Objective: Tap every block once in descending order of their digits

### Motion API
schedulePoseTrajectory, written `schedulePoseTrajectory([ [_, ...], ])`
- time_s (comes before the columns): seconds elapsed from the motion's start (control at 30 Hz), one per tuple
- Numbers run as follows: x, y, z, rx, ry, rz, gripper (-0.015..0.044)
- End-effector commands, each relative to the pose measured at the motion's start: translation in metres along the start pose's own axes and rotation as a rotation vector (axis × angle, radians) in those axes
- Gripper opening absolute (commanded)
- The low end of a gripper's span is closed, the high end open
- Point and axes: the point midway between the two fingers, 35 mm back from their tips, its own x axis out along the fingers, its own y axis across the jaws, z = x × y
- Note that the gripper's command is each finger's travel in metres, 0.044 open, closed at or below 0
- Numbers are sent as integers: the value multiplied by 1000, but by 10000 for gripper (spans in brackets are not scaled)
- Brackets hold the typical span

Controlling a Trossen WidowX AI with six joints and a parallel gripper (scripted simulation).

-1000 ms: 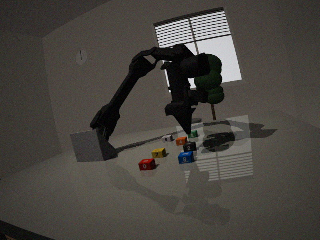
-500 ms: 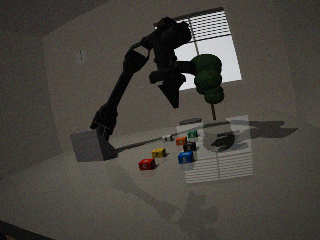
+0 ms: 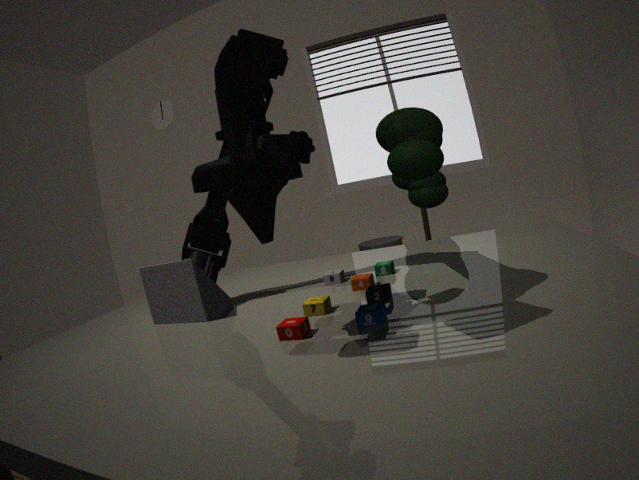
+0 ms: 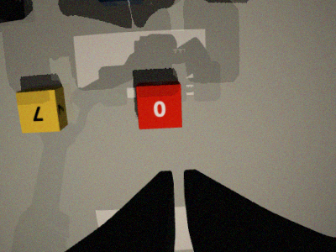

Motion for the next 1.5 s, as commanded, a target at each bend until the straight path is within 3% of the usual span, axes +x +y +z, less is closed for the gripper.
schedulePoseTrajectory([
  [0.0, 31, -1, -1, -1, 9, 6, 20],
  [0.13, 76, 1, -3, -2, 8, 9, 20],
  [0.97, 108, 2, -4, -2, 8, 10, 20],
  [1.17, 109, 2, -4, -2, 8, 10, 20],
  [1.27, 82, 2, -3, -2, 9, 8, 20],
  [1.4, 79, 2, -3, -2, 8, 9, 20],
  [1.47, 73, 11, 3, 0, 7, 4, 72],
])
